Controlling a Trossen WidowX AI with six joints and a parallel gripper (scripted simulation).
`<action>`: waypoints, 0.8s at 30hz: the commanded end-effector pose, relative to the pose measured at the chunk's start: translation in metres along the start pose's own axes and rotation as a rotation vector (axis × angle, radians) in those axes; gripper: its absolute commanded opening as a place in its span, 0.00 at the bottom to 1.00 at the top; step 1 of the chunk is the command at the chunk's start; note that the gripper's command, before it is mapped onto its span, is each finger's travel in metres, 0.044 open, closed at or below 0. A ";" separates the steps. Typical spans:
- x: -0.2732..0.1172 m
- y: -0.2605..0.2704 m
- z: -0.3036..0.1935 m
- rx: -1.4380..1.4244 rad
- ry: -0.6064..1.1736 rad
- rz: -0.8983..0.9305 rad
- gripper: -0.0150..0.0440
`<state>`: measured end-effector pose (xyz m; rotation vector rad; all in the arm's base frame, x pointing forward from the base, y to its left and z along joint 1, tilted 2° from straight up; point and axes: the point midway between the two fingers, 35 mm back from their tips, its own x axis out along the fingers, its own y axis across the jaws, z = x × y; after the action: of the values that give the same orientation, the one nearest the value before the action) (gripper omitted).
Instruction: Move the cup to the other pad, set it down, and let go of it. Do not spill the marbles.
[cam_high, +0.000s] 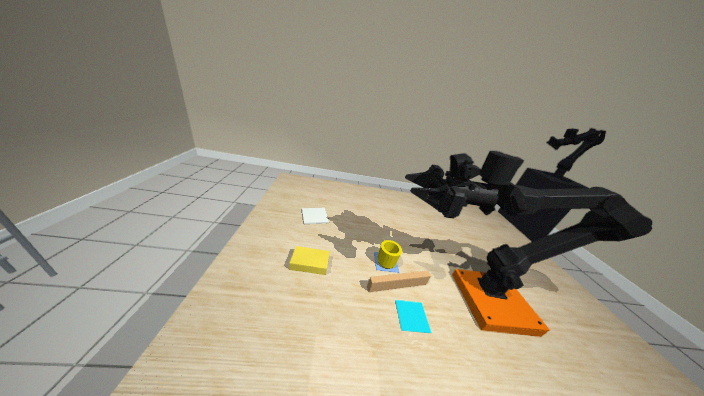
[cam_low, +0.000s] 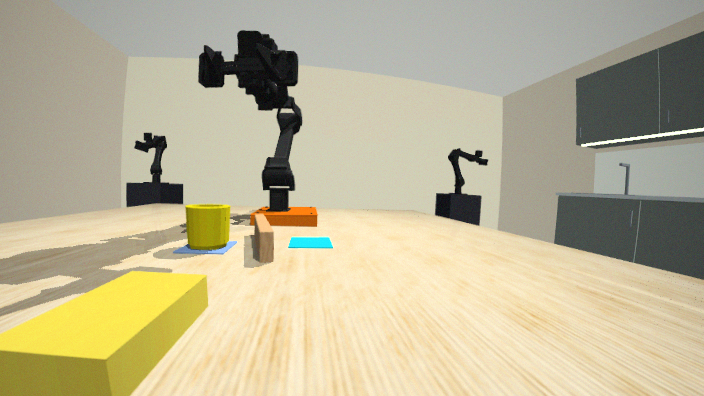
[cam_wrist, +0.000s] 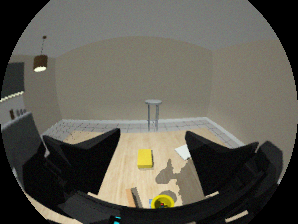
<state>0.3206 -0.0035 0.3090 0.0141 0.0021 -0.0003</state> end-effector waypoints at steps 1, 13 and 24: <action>0.002 0.000 -0.002 0.013 0.014 -0.002 0.89; 0.021 -0.033 -0.152 0.858 0.907 -0.557 0.54; -0.018 -0.046 -0.194 1.128 1.191 -1.112 0.54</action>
<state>0.3376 -0.0336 0.1559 0.9019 0.9402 -0.5762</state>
